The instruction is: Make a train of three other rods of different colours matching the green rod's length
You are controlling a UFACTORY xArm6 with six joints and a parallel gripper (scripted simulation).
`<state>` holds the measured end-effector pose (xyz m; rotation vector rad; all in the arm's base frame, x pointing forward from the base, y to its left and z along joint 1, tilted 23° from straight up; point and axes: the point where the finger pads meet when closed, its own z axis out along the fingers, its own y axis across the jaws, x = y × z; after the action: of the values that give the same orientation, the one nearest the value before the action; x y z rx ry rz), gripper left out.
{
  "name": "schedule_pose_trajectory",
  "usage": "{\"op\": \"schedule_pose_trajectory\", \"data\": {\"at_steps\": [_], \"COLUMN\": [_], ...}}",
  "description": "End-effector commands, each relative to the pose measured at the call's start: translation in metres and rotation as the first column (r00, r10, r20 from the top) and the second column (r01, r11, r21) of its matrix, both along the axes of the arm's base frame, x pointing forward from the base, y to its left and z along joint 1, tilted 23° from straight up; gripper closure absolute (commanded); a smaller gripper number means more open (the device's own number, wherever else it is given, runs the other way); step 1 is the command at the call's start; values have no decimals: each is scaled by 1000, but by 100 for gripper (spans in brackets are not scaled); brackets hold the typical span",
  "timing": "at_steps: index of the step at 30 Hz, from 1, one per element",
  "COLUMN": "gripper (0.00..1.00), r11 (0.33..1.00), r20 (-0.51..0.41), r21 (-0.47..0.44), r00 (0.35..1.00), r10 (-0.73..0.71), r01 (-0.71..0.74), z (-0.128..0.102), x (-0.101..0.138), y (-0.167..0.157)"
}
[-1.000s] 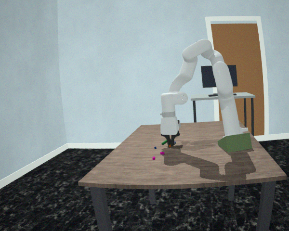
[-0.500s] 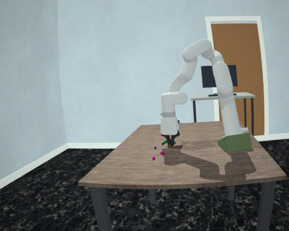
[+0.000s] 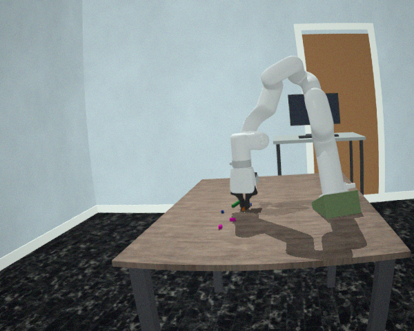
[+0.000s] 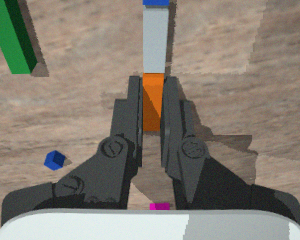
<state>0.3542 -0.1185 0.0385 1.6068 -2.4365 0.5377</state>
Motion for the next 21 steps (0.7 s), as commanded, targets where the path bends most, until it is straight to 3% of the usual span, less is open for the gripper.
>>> {"op": "schedule_pose_trajectory", "data": {"at_steps": [1, 12, 21], "gripper": [92, 76, 76], "r11": [1000, 1000, 1000], "r20": [3, 3, 3], "r21": [0, 0, 0], "r00": [1000, 1000, 1000], "r10": [1, 1, 1], "r01": [-1, -1, -1], "z": [1, 1, 1], "x": [1, 1, 1], "y": [0, 0, 0]}}
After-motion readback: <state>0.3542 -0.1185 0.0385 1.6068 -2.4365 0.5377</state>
